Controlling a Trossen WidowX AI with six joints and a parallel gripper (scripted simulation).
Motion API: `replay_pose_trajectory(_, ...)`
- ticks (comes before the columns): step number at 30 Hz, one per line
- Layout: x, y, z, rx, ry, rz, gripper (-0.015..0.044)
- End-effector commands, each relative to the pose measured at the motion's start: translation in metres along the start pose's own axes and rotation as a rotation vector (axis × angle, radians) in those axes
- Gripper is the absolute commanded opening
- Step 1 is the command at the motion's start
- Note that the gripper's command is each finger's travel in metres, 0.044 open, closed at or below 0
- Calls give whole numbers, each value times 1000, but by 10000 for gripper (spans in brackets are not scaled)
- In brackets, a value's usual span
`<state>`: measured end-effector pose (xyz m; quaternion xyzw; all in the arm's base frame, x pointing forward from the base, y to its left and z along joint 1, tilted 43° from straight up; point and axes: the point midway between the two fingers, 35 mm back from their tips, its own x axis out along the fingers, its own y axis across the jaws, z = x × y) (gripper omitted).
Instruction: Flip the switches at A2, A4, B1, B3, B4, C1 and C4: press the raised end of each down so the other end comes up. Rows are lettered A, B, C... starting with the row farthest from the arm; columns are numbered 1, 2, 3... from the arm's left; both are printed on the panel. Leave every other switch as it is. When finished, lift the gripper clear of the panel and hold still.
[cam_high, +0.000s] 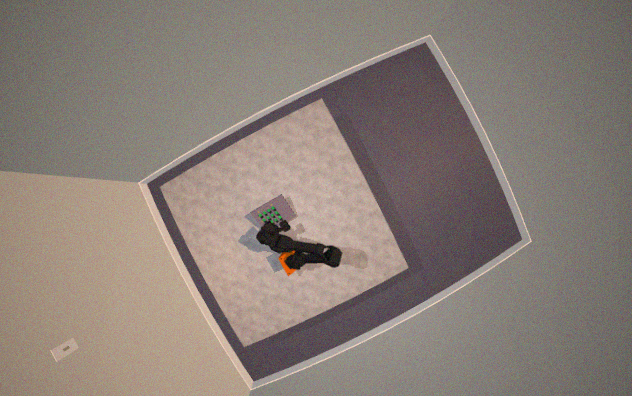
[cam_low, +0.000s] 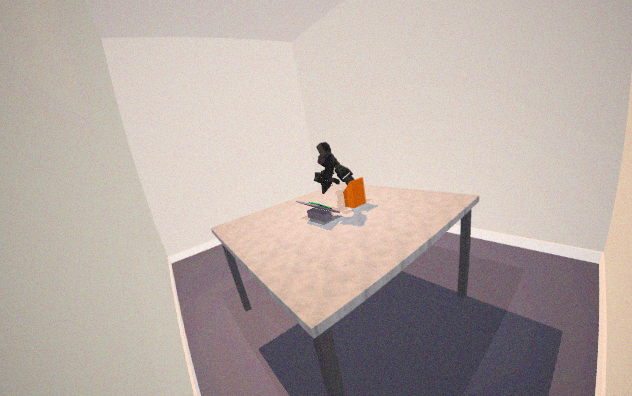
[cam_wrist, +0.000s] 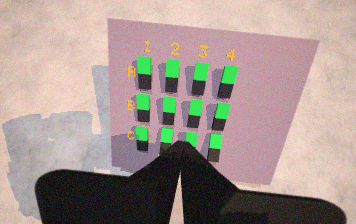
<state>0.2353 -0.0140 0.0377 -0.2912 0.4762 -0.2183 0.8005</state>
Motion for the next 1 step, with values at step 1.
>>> replay_pose_trajectory(1, 0, 3, 3, 3, 2, -5, 0)
